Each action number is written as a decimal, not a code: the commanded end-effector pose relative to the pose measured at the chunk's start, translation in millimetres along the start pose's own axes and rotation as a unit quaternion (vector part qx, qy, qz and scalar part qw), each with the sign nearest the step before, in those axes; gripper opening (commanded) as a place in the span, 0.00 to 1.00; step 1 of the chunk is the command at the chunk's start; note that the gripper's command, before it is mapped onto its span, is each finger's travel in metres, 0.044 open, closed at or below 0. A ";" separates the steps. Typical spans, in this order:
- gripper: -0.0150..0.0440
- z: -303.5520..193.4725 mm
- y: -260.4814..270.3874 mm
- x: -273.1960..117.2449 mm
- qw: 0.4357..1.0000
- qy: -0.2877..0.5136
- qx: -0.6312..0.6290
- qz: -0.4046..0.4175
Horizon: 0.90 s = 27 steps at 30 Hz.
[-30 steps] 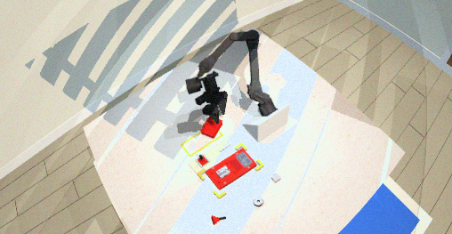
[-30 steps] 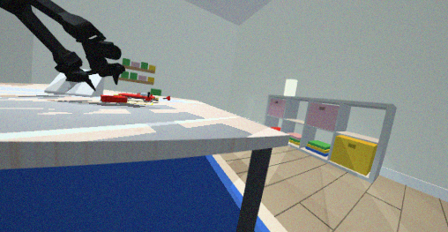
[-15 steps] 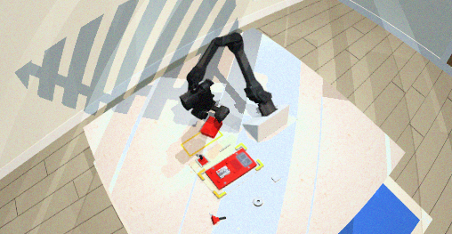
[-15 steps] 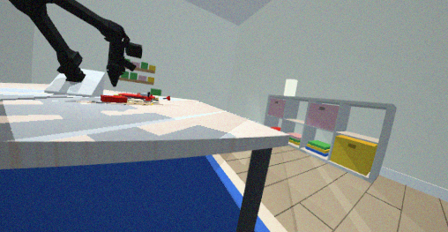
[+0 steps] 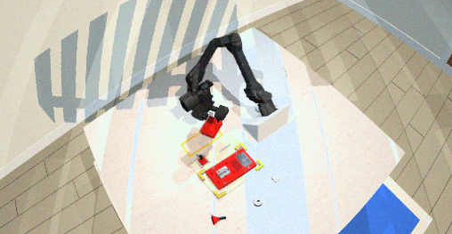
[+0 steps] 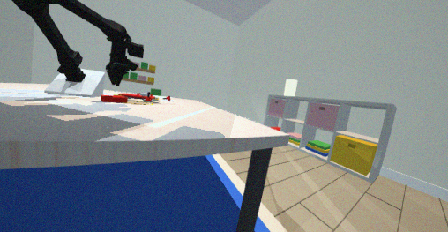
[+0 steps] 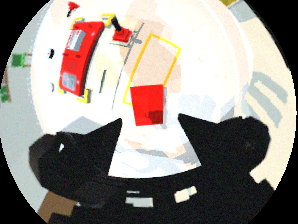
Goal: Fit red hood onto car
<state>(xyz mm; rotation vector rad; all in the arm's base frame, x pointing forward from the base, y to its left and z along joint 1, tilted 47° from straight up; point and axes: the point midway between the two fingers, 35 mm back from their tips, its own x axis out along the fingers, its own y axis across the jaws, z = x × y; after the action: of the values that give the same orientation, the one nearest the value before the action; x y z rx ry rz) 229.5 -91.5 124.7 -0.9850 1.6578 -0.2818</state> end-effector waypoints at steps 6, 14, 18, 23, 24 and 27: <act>1.00 1.0 -0.1 7.3 1.000 0.002 -0.005 -0.002; 1.00 1.4 -0.2 13.7 1.000 0.002 -0.004 -0.002; 1.00 1.5 -0.2 16.9 1.000 0.002 -0.004 -0.002; 1.00 1.6 -0.2 20.9 1.000 0.002 -0.004 -0.002; 1.00 1.6 -0.3 21.7 1.000 0.002 -0.004 -0.002; 1.00 1.6 -0.3 24.1 1.000 0.002 -0.004 -0.002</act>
<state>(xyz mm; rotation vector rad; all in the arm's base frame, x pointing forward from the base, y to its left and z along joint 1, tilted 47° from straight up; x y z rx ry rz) 230.9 -106.2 109.9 -0.9868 1.6590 -0.2785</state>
